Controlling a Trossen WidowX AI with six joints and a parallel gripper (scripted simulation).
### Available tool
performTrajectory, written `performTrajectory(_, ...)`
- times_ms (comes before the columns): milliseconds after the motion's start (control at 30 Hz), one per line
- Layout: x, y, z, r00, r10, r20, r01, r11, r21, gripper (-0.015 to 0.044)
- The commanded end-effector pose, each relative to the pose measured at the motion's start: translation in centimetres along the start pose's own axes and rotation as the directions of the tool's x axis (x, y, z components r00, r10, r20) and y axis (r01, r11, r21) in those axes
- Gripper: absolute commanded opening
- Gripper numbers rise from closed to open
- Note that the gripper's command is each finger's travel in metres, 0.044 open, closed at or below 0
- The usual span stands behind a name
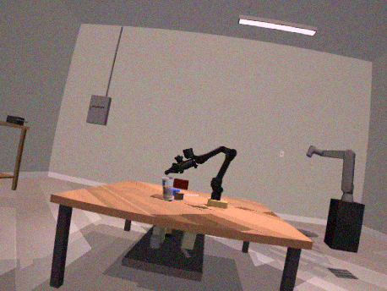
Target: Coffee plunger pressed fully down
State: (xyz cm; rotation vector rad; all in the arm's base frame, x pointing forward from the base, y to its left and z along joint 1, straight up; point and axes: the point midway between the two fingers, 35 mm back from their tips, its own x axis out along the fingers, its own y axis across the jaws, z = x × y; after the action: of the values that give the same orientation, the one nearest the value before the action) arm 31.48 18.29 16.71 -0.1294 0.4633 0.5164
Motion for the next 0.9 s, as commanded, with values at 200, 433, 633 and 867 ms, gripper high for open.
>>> performTrajectory(200, 0.45, -0.01, -0.59, 1.000, 0.001, -0.026, -0.001, 1.000, -0.001, 0.0130)
performTrajectory(433, 0.52, -0.01, -0.52, 1.000, 0.001, -0.026, -0.001, 1.000, -0.001, 0.0130)
performTrajectory(633, 0.56, -0.02, -0.47, 1.000, 0.001, -0.026, -0.001, 1.000, -0.001, 0.0130)
performTrajectory(867, 0.29, -0.02, 0.03, 1.000, 0.000, -0.007, 0.000, 1.000, 0.000, 0.0130)
